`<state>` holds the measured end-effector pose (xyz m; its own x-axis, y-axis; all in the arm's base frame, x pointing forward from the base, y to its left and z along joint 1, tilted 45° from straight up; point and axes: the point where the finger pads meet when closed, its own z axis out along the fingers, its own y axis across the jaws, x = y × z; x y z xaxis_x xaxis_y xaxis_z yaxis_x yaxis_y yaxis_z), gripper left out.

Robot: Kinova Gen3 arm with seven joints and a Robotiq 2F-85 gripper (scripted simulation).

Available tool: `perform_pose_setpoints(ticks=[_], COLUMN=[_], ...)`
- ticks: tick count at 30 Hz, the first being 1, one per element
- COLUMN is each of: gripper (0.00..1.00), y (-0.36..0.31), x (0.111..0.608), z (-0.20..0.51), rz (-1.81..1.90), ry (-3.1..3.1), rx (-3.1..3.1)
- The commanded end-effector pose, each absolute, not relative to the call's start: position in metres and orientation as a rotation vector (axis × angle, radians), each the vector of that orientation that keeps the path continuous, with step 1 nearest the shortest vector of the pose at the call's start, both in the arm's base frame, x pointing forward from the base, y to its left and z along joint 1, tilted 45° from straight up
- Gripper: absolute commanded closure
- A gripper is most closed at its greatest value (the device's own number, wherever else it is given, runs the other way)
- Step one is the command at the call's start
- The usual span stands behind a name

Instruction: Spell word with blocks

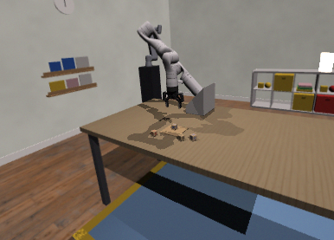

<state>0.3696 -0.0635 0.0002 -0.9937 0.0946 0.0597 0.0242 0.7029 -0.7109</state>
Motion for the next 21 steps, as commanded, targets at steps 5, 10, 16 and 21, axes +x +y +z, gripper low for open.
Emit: perform_pose_setpoints(ticks=[5, 10, 16, 21], gripper=[0.00, 0.00, 0.00, 0.00], y=[-0.062, -0.064, -0.066, -0.069], x=[0.369, 0.366, 0.364, 0.361], z=[-0.002, -0.005, -0.009, -0.014], rz=[1.179, 1.192, 1.206, 1.227], ry=[-2.832, -2.844, -2.854, -2.857], rx=[-0.174, -0.295, -0.447, -0.703])
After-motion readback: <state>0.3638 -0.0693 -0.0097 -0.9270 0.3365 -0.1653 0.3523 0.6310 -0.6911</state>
